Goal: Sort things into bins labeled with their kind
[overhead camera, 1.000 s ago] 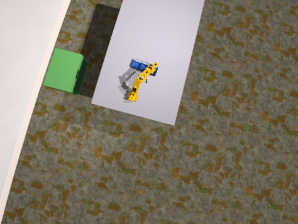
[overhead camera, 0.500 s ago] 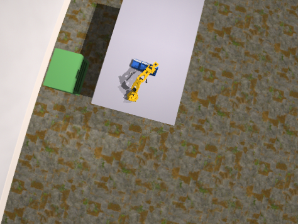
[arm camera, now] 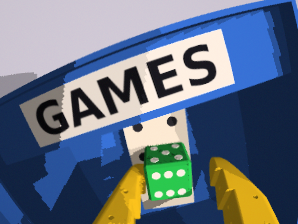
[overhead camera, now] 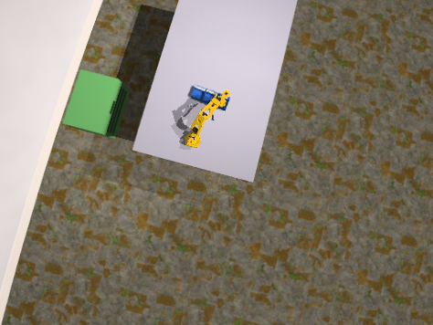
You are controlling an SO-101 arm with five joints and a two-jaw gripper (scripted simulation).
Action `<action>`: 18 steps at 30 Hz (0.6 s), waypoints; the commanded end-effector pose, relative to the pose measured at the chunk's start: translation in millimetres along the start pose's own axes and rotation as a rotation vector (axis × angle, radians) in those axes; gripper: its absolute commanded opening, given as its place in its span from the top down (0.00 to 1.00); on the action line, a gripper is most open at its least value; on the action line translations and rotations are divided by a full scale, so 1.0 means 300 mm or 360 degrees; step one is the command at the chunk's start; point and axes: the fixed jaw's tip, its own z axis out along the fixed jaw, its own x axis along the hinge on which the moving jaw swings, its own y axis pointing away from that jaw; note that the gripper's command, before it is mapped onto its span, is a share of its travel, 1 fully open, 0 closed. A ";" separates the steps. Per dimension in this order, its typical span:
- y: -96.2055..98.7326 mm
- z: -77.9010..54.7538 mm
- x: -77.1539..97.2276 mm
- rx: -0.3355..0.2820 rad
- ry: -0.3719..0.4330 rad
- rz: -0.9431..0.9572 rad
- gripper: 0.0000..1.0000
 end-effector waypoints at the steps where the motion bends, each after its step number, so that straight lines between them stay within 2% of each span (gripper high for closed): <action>1: -0.011 -0.035 -0.030 0.0003 -0.0089 0.0027 0.83; 7: -0.011 -0.049 -0.032 0.0003 -0.0089 0.0027 0.83; 15: -0.011 -0.118 -0.036 0.0003 -0.0089 0.0027 0.83; 18: -0.011 -0.128 -0.036 0.0003 -0.0089 0.0027 0.83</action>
